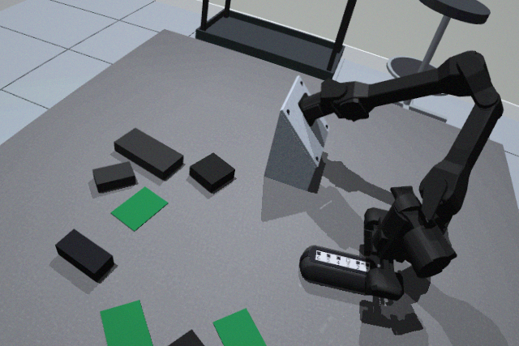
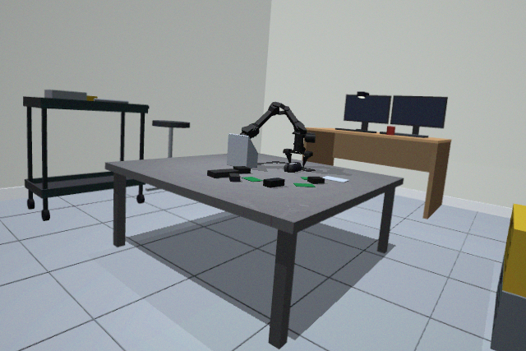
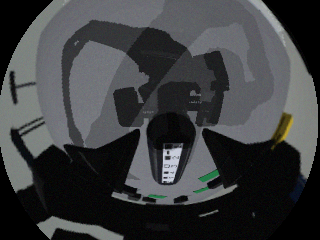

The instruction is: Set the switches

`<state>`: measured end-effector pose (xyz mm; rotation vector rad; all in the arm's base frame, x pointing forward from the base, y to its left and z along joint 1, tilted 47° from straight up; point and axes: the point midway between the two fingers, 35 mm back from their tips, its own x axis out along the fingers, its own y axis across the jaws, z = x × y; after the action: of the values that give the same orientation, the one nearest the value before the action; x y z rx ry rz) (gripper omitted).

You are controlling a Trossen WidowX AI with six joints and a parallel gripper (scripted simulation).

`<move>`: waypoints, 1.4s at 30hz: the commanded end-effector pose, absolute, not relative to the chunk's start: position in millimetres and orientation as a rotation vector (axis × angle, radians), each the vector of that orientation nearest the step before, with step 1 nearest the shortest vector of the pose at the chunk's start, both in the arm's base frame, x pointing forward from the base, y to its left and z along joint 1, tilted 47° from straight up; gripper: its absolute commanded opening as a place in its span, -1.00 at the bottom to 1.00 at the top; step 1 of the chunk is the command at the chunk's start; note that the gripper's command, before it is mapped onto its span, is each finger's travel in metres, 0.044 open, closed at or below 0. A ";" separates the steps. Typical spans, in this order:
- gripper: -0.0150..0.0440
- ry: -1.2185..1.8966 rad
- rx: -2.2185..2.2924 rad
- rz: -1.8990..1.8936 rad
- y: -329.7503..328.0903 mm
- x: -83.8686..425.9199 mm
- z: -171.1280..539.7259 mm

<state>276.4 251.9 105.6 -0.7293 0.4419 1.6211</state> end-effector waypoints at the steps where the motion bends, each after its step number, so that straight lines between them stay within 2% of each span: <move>1: 1.00 0.453 -0.726 1.617 254.3 275.3 100.8; 5: 0.64 0.453 -0.726 1.617 254.3 275.3 100.8; 6: 0.62 0.453 -0.726 1.617 254.3 275.3 100.8; 42: 0.65 0.453 -0.727 1.617 242.9 276.8 106.5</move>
<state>275.1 247.3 104.8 -0.7277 0.4528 1.6214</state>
